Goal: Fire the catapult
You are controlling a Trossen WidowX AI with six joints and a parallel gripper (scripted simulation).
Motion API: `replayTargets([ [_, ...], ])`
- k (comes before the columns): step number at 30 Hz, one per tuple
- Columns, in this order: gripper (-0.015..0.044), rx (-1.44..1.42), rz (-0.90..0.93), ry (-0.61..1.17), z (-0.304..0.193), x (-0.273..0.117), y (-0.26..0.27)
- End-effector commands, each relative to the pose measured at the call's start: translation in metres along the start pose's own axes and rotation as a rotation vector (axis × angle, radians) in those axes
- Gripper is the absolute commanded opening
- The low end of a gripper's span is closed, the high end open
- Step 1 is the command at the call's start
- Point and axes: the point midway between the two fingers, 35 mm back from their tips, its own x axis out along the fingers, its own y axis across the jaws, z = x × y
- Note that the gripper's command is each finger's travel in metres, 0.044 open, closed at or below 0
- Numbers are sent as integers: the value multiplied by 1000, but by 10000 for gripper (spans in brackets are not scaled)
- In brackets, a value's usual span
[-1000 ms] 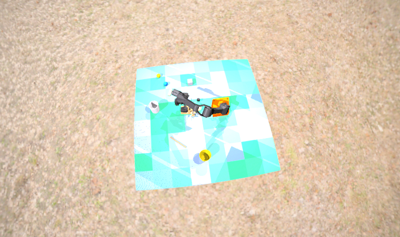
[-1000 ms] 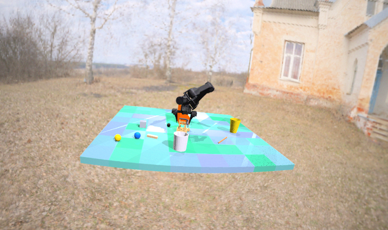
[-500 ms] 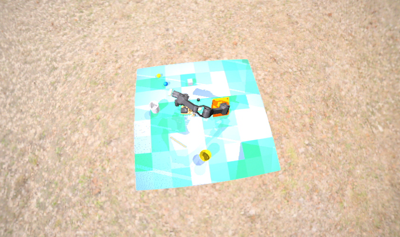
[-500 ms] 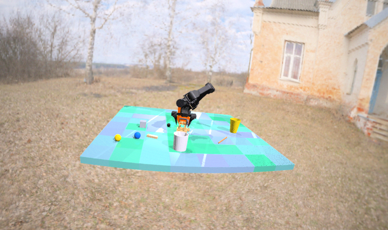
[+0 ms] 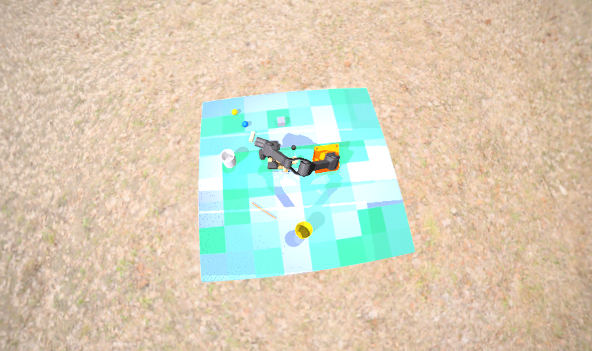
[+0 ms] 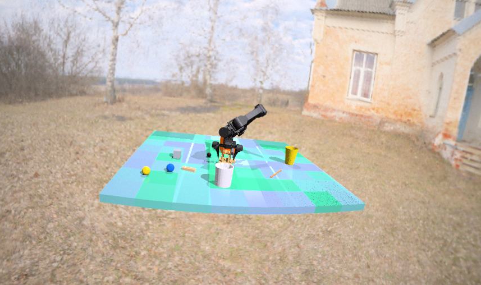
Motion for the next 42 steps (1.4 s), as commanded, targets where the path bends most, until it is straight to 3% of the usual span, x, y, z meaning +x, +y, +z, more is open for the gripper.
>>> replayTargets([
  [1,440,8,6,5,-3,7,0],
  [4,440,8,6,5,-3,8,0],
  [15,151,0,1,3,-1,5,0],
  [21,111,0,1,3,-1,5,0],
  [25,6,1,-1,2,0,-34,0],
  [28,0,1,0,3,-1,-45,0],
  [42,0,8,2,3,0,-25,-2],
])
